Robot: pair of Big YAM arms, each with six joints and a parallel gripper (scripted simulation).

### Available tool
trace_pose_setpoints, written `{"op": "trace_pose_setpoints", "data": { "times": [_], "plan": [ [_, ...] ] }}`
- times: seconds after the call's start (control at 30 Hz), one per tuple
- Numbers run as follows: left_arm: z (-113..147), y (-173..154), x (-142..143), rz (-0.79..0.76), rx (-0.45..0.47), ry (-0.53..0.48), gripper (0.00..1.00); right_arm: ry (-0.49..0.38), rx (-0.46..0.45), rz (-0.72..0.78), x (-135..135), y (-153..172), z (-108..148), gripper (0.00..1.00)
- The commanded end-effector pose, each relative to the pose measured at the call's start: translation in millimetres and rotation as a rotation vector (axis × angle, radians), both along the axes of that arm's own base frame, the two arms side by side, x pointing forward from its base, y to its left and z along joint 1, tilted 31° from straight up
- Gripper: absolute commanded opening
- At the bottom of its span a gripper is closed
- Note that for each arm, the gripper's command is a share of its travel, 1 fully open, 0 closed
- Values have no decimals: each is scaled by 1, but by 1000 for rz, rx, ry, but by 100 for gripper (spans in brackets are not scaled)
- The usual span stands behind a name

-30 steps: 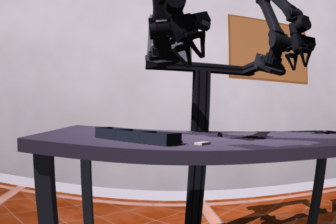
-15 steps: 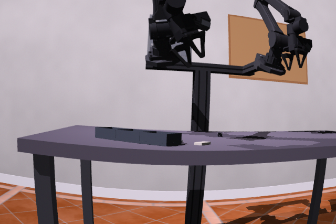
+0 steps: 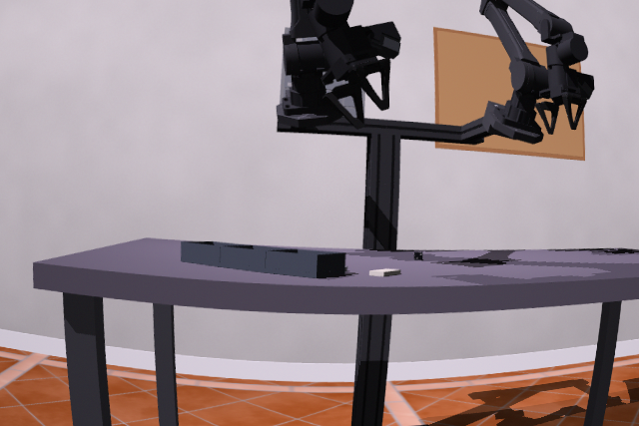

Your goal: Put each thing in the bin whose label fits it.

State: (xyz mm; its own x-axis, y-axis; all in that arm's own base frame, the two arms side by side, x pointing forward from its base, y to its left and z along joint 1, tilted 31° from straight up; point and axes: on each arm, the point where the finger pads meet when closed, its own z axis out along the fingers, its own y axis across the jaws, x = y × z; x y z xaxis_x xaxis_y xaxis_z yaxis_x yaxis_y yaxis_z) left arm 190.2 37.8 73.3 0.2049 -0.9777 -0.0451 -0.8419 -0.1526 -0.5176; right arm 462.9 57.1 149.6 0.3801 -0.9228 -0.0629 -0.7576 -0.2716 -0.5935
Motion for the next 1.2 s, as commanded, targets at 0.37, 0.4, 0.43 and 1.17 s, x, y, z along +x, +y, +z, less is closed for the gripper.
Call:
{"op": "trace_pose_setpoints", "data": {
  "times": [0.37,0.4,0.43,1.17],
  "plan": [
    [-2,1,-4,17,-10,8,100,0,0,0,0,0,0,100],
    [-2,1,-4,17,-10,8,100,0,0,0,0,0,0,100],
    [-2,1,-4,17,-10,8,100,0,0,0,0,0,0,100],
    [-2,1,-4,17,-10,8,100,0,-5,-2,15,-9,-28,100]
  ]
}}
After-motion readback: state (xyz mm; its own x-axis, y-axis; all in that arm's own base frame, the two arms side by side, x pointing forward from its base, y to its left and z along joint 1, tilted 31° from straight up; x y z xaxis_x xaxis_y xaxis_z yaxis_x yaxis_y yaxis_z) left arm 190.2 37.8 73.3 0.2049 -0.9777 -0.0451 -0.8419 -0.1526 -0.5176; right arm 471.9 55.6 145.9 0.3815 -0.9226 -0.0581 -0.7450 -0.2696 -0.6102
